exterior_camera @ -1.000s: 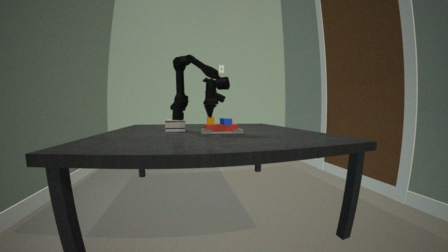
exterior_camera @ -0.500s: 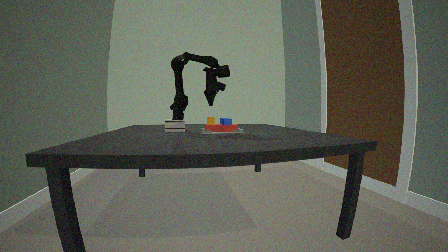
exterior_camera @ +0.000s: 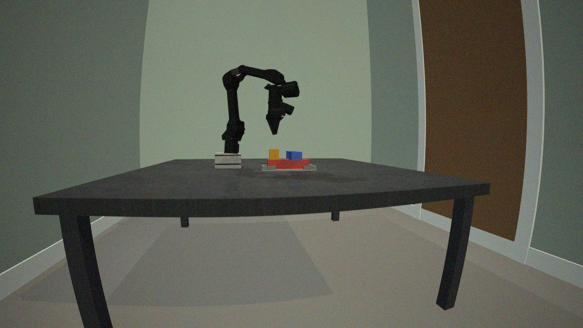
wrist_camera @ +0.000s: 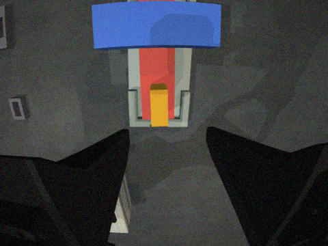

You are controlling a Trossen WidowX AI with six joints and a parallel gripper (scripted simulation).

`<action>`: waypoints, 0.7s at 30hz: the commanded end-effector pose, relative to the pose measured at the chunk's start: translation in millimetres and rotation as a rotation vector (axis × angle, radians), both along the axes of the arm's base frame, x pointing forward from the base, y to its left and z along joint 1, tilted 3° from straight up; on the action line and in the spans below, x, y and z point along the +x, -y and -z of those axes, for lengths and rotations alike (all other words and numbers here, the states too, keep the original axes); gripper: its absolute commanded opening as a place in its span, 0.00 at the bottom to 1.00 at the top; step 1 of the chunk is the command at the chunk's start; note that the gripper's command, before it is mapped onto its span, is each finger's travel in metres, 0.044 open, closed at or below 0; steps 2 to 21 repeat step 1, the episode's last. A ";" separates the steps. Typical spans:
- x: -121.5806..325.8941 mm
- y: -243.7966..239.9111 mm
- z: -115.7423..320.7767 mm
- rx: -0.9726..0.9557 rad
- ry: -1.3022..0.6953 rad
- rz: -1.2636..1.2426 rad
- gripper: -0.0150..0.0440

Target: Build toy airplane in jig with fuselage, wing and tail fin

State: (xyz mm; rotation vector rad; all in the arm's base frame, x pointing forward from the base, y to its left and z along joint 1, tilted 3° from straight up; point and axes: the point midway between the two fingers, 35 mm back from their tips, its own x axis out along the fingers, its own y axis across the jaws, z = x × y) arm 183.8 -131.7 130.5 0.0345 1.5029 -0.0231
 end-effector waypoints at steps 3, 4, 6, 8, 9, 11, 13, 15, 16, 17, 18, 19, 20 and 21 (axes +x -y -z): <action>0.0 -0.3 -0.3 0.003 0.001 -0.004 0.69; 0.0 -0.3 -0.3 0.003 0.001 -0.004 0.69; 0.0 -0.3 -0.3 0.003 0.001 -0.004 0.69; 0.0 -0.3 -0.3 0.003 0.001 -0.004 0.69; 0.0 -0.3 -0.3 0.003 0.001 -0.004 0.69; 0.0 -0.3 -0.3 0.003 0.001 -0.004 0.69; 0.0 -0.3 -0.3 0.003 0.001 -0.004 0.69; 0.0 -0.3 -0.3 0.003 0.001 -0.004 0.69; 0.0 -0.3 -0.3 0.003 0.001 -0.004 0.69; 0.0 -0.3 -0.3 0.003 0.001 -0.004 0.69; 0.0 -0.3 -0.3 0.003 0.001 -0.004 0.69; 0.0 -0.3 -0.3 0.003 0.001 -0.004 0.69; 0.0 -0.3 -0.3 0.003 0.001 -0.004 0.69; 0.0 -0.3 -0.3 0.003 0.001 -0.004 0.69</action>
